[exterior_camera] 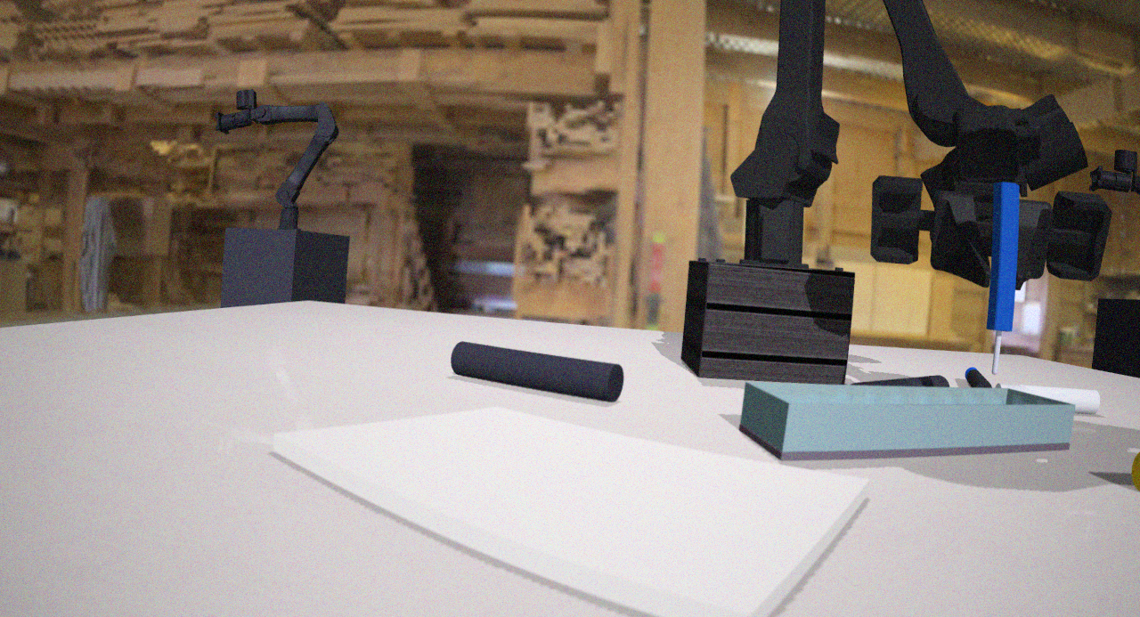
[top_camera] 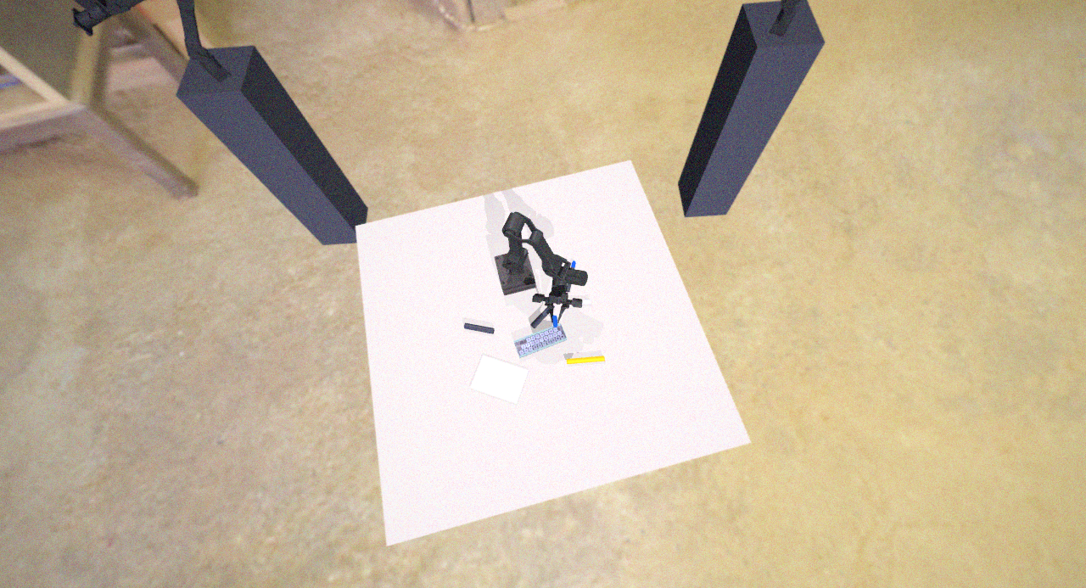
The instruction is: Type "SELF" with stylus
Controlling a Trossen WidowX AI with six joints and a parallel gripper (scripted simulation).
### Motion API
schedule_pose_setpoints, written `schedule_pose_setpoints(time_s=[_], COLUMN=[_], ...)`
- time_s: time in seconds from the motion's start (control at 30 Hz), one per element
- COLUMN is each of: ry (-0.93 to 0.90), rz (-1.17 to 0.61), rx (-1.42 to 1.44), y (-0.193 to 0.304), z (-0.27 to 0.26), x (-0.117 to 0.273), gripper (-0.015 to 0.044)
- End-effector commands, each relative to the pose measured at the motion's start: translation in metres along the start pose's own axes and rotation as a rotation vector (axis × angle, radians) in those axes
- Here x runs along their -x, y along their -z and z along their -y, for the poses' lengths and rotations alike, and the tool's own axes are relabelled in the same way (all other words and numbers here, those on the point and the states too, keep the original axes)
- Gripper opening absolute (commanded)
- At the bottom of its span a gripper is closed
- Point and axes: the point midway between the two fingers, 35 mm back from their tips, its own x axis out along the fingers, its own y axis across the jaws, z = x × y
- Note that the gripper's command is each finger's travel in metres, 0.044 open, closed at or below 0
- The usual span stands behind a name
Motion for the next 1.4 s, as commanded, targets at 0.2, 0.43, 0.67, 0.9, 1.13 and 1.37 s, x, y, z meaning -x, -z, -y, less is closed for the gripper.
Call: schedule_pose_setpoints(time_s=[0.2,0.43,0.67,0.9,1.13,1.37], ry=[0.001,0.001,0.001,0.001,0.001,0.001], rz=[0.001,0.001,0.001,0.001,0.001,0.001], rx=[0.0,0.0,0.0,0.0,0.0,0.0], y=[0.007,0.009,0.012,0.015,0.017,0.02], z=[0.001,0.002,0.002,0.002,0.002,0.002], x=[-0.004,-0.005,-0.007,-0.009,-0.01,-0.012], gripper=[0.0081,0.0081,0.0081,0.0081,0.0081,0.0081])
